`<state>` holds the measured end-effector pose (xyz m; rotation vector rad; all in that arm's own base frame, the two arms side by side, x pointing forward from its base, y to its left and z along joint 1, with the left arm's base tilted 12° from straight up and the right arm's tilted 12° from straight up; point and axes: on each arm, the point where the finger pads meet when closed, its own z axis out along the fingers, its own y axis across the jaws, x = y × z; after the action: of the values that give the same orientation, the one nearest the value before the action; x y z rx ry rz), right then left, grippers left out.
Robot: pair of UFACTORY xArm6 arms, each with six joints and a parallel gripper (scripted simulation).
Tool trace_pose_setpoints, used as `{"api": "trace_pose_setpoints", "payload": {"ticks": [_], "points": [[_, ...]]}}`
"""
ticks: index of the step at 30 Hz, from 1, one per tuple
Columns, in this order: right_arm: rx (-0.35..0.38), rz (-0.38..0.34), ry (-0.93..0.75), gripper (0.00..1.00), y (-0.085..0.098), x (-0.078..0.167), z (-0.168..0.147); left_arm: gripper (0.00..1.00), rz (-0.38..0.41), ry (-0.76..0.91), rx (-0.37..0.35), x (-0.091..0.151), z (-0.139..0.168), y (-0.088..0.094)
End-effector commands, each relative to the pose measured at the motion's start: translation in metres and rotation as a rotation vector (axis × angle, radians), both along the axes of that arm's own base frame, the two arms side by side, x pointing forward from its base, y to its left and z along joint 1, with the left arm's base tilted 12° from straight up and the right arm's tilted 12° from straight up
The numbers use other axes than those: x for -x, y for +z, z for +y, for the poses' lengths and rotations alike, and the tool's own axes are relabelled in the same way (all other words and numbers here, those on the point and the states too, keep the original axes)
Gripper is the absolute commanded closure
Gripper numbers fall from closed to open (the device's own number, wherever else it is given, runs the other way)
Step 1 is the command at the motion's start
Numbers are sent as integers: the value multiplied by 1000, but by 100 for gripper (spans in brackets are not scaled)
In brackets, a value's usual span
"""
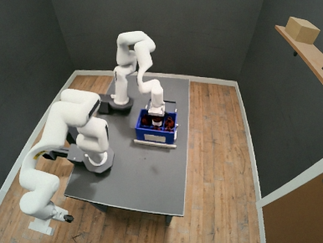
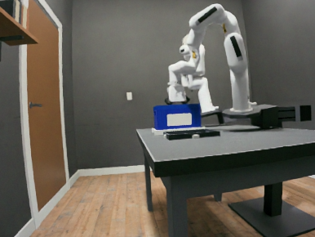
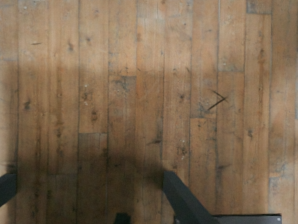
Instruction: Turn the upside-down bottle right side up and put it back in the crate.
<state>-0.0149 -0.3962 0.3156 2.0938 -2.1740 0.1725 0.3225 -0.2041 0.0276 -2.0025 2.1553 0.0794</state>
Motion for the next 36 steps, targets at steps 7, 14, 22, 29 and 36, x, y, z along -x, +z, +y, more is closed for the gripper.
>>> {"api": "trace_pose_setpoints", "payload": {"ticks": [7, 14, 22, 29, 36], "points": [[4, 0, 0, 0, 2, 0, -1, 17, -3, 0, 2, -1, -1, 1], [4, 0, 0, 0, 2, 0, -1, 18, -3, 0, 2, -1, -1, 1], [4, 0, 0, 0, 2, 0, -1, 19, -3, 0, 2, -1, -1, 1], [4, 0, 0, 0, 2, 0, -1, 20, -3, 0, 2, -1, -1, 3], [4, 0, 0, 0, 2, 0, -1, 22, -3, 0, 2, 0, -2, 6]]}}
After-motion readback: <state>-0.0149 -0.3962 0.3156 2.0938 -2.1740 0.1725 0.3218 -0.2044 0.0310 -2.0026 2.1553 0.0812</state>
